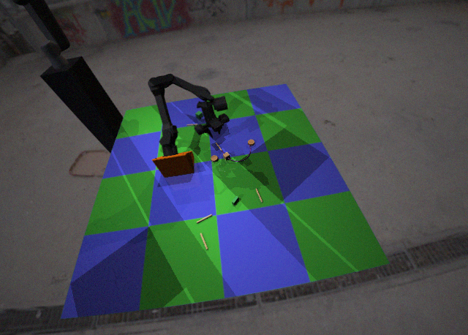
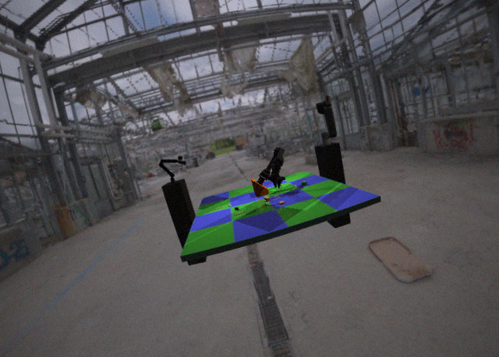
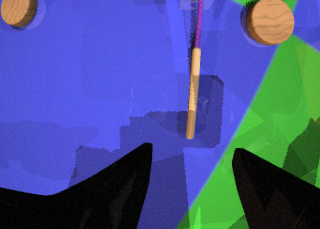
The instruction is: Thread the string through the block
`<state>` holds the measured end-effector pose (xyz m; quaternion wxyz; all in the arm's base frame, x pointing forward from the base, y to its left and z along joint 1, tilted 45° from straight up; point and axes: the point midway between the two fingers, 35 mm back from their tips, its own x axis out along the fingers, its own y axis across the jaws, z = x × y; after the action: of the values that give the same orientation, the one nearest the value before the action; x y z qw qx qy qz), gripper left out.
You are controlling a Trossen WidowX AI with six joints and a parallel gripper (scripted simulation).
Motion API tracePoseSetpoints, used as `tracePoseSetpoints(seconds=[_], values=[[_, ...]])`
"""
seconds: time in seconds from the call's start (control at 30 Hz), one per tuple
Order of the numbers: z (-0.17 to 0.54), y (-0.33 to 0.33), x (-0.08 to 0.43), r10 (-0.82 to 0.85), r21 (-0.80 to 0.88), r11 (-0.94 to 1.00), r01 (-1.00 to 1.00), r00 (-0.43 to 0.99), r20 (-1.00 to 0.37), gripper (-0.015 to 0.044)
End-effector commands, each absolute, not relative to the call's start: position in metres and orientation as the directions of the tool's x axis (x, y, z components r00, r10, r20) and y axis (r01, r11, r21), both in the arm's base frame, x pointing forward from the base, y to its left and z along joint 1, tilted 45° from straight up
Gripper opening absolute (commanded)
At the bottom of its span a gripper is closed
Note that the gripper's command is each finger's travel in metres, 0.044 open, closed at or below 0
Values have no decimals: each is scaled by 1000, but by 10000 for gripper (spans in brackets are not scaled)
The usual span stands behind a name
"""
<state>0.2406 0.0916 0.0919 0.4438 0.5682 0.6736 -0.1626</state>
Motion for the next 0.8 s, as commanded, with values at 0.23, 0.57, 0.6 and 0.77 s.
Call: tracePoseSetpoints(seconds=[0.23,0.57,0.6,0.77], values=[[94,89,240,621,283,303,910,36,-783,394],[111,73,241,621,284,300,911,39,-783,440],[111,73,241,621,284,300,911,39,-783,440],[111,73,241,621,284,300,911,39,-783,440]])
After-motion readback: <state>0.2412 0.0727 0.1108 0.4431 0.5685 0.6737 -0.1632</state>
